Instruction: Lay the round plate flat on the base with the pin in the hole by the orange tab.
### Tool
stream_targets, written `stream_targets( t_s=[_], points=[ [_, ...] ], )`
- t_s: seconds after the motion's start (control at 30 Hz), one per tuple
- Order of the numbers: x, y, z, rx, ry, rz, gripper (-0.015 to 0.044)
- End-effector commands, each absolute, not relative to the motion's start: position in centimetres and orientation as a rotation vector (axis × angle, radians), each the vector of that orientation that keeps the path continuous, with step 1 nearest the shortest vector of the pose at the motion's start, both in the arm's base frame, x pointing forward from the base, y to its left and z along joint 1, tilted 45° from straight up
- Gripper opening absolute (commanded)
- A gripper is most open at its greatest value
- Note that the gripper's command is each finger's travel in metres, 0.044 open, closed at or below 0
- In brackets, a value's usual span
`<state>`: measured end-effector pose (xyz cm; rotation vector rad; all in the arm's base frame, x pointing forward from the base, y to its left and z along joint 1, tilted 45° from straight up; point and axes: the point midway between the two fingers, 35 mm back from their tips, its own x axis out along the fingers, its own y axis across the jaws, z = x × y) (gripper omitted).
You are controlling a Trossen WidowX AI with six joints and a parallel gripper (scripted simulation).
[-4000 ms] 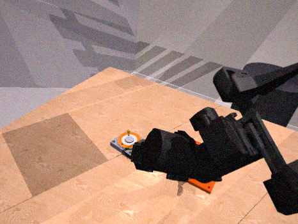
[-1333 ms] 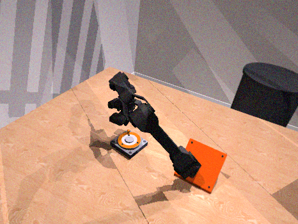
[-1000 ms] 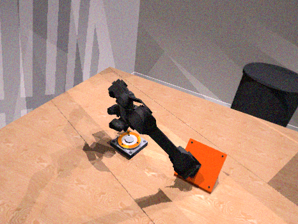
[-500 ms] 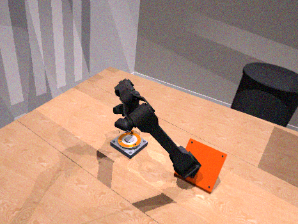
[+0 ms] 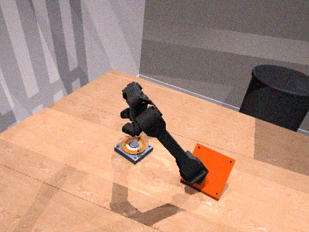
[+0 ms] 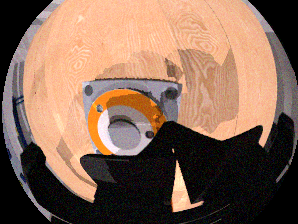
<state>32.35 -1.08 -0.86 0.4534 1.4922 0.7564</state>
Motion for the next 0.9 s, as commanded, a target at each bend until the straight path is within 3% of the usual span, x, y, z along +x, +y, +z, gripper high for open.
stream_targets(
  t_s=[0.0, 0.87],
  points=[
    [31.9, -1.2, -1.0, 0.448, 1.499, 0.756, 0.0000],
    [32.1, -4.0, 1.8, 0.455, 1.497, 0.754, 0.0000]
  ],
)
